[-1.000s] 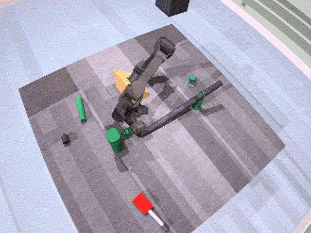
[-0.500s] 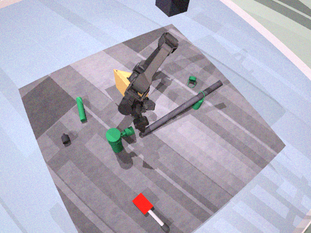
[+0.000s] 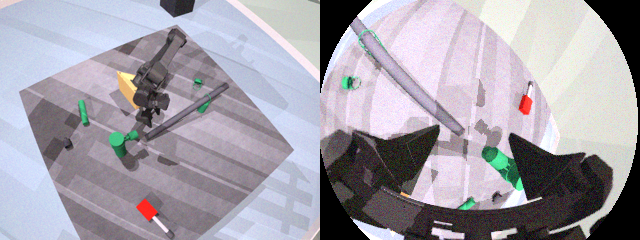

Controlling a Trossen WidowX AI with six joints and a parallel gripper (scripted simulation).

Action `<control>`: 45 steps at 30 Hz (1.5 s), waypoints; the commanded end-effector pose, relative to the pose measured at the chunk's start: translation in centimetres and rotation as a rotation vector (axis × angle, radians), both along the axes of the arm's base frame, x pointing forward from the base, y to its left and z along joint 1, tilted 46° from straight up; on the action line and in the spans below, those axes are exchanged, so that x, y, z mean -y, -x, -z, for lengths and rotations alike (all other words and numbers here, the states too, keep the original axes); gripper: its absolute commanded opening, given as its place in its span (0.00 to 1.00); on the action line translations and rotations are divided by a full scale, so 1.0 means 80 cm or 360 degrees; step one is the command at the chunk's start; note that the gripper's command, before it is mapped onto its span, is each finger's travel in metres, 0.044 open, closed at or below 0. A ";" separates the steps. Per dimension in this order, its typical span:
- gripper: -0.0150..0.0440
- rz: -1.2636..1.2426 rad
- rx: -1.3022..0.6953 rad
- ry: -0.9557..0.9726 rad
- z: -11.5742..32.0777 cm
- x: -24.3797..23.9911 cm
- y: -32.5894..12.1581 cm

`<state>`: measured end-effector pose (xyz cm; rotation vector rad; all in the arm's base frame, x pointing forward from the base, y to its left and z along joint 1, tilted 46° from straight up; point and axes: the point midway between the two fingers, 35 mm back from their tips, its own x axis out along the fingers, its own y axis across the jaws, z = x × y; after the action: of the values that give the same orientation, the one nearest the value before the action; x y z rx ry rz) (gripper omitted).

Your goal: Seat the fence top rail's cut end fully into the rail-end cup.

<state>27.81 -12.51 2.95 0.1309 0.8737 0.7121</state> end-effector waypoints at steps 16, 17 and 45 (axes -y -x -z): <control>1.00 0.0675 -0.0624 -0.0456 -0.085 -0.019 0.008; 1.00 0.0675 -0.0624 -0.0456 -0.085 -0.019 0.008; 1.00 -0.1566 0.0473 0.0239 -0.011 -0.142 -0.009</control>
<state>28.55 -3.54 5.36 -0.2843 0.8420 1.2473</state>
